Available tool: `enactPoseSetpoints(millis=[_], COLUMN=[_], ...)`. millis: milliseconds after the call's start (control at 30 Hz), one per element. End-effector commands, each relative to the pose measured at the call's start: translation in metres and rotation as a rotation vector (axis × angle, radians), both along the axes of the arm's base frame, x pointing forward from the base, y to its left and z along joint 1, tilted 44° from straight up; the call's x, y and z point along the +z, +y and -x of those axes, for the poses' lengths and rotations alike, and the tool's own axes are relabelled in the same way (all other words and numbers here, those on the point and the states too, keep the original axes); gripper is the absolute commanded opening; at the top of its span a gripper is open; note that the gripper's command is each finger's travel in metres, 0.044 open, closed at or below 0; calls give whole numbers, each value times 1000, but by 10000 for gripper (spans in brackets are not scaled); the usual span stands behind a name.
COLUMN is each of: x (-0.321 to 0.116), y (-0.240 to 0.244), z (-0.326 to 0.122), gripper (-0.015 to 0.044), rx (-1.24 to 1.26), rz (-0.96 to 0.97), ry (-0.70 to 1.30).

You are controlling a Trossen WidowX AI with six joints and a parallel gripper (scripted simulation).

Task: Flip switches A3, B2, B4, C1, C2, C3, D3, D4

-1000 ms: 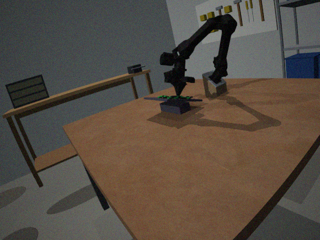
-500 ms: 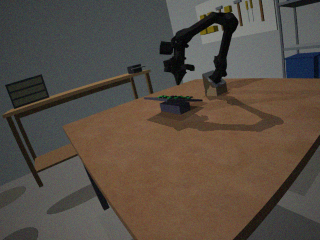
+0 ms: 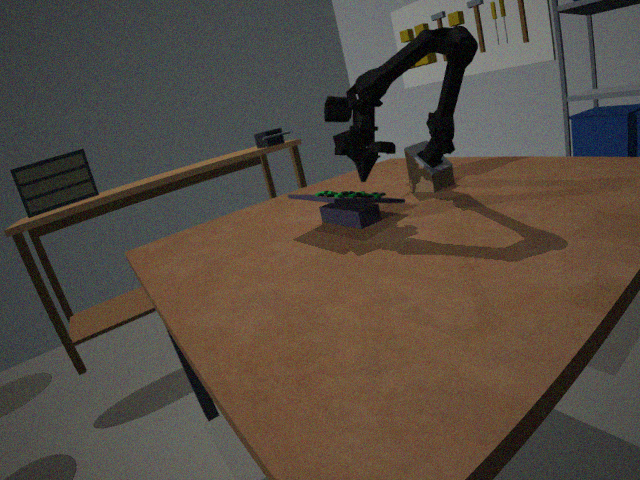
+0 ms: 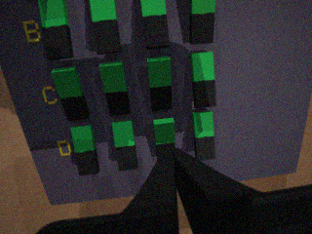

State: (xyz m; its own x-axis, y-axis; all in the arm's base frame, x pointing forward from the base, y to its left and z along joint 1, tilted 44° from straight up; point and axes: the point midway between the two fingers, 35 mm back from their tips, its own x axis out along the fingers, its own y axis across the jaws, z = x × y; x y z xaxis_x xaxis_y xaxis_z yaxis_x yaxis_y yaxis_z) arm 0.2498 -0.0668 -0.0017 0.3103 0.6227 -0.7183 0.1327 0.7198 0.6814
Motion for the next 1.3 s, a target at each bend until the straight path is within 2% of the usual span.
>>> enactPoseSetpoints(millis=[0,1267], x=[-5,-19], y=[4,16], z=[-3,-10], gripper=[0,0], rx=[-7,-7], rz=[-3,-4], ry=[-2,-2])
